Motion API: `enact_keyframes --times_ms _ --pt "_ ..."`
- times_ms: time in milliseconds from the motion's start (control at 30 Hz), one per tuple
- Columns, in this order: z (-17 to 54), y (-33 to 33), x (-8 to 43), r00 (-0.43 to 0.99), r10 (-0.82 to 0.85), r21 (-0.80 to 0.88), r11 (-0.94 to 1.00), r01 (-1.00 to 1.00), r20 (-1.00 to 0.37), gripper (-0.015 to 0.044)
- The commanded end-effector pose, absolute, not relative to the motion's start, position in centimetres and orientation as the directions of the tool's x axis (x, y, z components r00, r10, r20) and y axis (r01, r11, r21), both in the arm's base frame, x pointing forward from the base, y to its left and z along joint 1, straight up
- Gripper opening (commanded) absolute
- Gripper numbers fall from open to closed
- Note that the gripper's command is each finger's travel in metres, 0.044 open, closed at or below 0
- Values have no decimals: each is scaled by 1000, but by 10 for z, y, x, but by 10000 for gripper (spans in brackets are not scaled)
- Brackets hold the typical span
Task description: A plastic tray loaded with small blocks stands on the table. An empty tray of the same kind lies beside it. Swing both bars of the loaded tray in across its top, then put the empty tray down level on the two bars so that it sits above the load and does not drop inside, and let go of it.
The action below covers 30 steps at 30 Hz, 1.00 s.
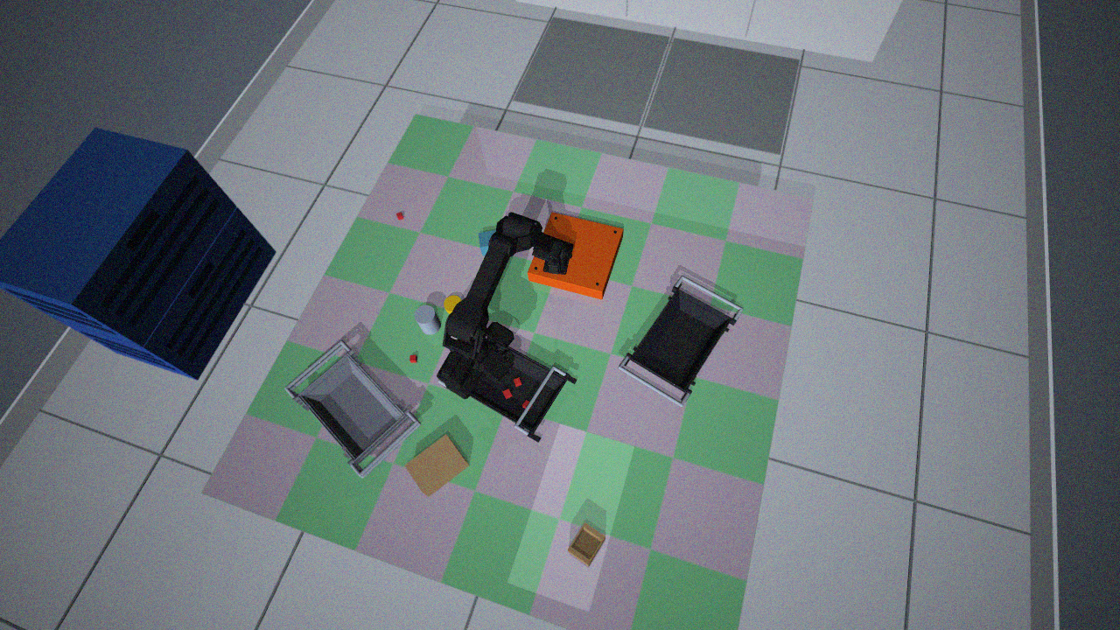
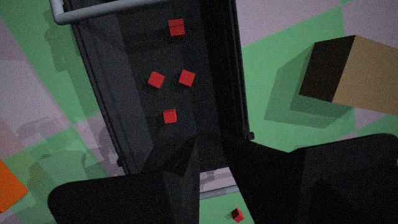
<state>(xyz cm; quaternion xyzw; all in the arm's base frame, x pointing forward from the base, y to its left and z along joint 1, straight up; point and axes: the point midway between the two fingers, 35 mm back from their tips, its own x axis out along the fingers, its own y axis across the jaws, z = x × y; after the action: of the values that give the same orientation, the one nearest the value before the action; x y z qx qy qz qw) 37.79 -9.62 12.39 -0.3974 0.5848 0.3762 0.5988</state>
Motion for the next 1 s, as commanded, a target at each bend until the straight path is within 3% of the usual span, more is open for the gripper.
enact_keyframes --times_ms 0,200,267,967 --pt "106 -154 346 21 -15 -20 953 -301 -1000 87" --pt "97 -188 321 20 -17 -11 967 253 -1000 87" --pt "95 -193 316 19 -17 -9 939 345 -1000 87" --pt "64 -195 318 19 -17 -9 937 348 -1000 87"
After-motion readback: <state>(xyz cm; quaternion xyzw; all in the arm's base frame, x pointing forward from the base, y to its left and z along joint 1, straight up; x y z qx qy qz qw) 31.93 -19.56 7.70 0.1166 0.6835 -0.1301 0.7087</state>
